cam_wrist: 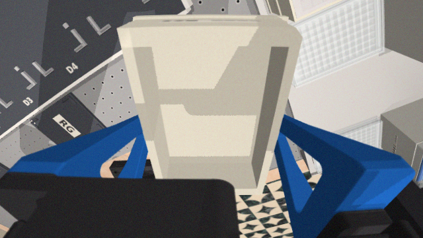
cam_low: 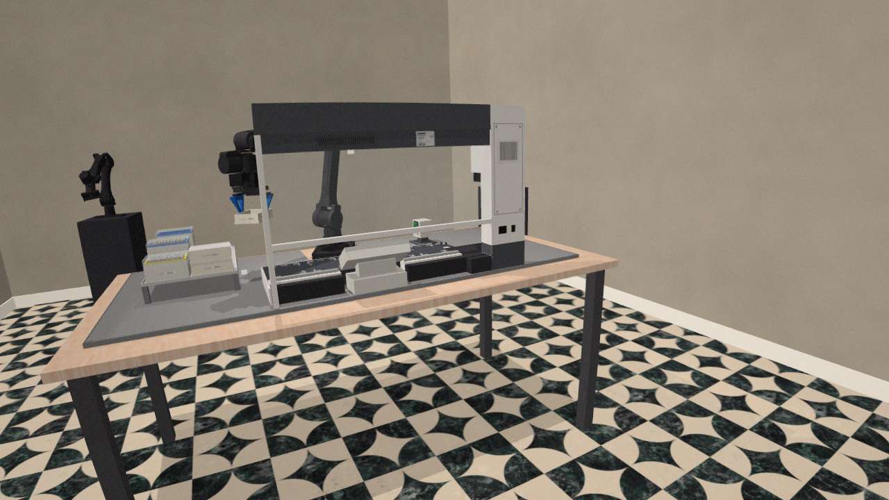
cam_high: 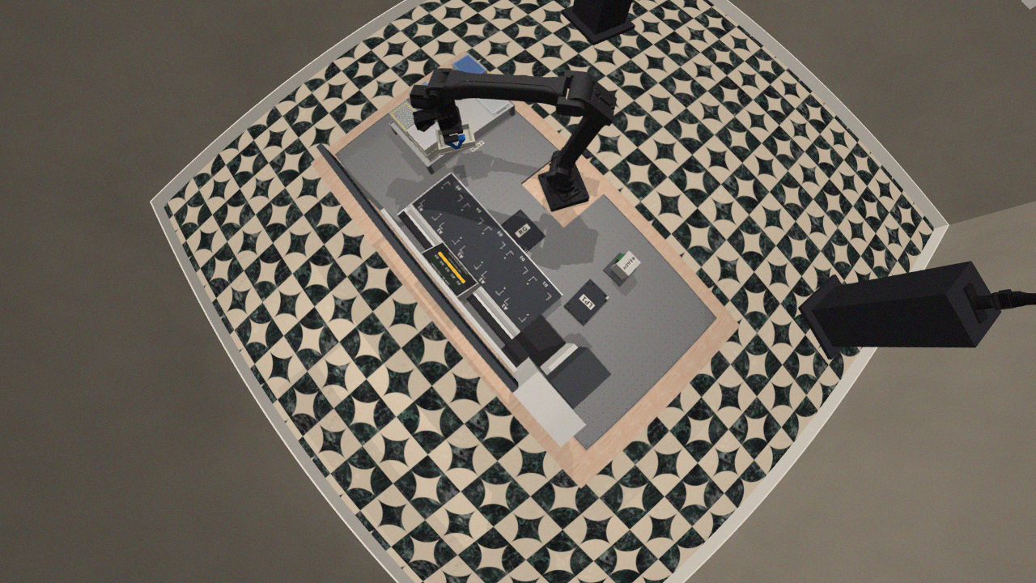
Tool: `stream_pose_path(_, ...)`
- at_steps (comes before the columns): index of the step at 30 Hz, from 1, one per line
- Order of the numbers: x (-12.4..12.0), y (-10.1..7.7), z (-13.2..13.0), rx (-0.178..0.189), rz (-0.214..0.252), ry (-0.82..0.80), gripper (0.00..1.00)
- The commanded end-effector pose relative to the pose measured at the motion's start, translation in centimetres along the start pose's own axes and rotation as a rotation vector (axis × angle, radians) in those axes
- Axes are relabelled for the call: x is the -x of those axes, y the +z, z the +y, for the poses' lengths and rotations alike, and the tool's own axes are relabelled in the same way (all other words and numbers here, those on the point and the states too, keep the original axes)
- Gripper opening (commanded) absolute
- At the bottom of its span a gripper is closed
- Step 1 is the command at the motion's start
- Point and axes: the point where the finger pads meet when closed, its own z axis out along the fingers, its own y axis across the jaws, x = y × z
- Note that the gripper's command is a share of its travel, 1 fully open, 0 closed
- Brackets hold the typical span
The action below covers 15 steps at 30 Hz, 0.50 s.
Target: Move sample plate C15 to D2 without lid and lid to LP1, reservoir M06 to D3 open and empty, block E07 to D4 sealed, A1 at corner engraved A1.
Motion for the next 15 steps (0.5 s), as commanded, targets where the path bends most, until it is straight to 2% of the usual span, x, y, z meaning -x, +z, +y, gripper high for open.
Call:
stream_pose_path(1, 0.78, -0.87, -0.44, -0.014, -0.022, -0.082, 0.00)
stream_pose_path(15, 0.77, -0.85, -0.42, -0.016, -0.019, -0.362, 0.00)
